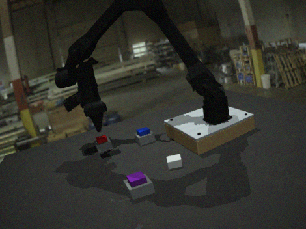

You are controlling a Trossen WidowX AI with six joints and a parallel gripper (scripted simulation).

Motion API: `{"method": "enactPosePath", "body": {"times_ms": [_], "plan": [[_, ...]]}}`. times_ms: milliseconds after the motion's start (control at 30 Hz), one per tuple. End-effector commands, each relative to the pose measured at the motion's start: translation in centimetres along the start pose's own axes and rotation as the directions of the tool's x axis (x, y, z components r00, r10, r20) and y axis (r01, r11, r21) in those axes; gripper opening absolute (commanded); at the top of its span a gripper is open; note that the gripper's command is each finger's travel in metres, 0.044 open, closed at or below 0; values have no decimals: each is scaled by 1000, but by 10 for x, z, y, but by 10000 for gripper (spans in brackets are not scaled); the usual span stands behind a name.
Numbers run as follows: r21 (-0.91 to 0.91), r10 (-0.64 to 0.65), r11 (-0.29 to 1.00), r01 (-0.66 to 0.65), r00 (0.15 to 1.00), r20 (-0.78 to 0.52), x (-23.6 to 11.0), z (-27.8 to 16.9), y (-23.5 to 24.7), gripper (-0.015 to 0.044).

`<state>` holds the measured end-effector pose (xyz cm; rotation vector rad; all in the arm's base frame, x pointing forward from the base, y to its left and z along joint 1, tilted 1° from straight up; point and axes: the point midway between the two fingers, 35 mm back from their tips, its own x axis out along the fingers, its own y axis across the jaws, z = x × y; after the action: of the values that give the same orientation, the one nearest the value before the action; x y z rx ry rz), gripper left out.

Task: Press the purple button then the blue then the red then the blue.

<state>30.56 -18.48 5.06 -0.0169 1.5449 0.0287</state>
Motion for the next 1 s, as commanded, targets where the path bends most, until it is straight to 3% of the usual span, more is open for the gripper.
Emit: {"method": "enactPosePath", "body": {"times_ms": [0,200,367,700,967], "plan": [[5,1,1000,-1,1000,-2,-9,0,0,20],[5,1,1000,-1,1000,-2,-68,0,0,20],[5,1,1000,-1,1000,-3,-70,-8,2,20],[5,4,1000,-3,1000,-11,-69,-118,41,20],[5,4,1000,-4,1000,-11,-57,-124,43,20]]}}
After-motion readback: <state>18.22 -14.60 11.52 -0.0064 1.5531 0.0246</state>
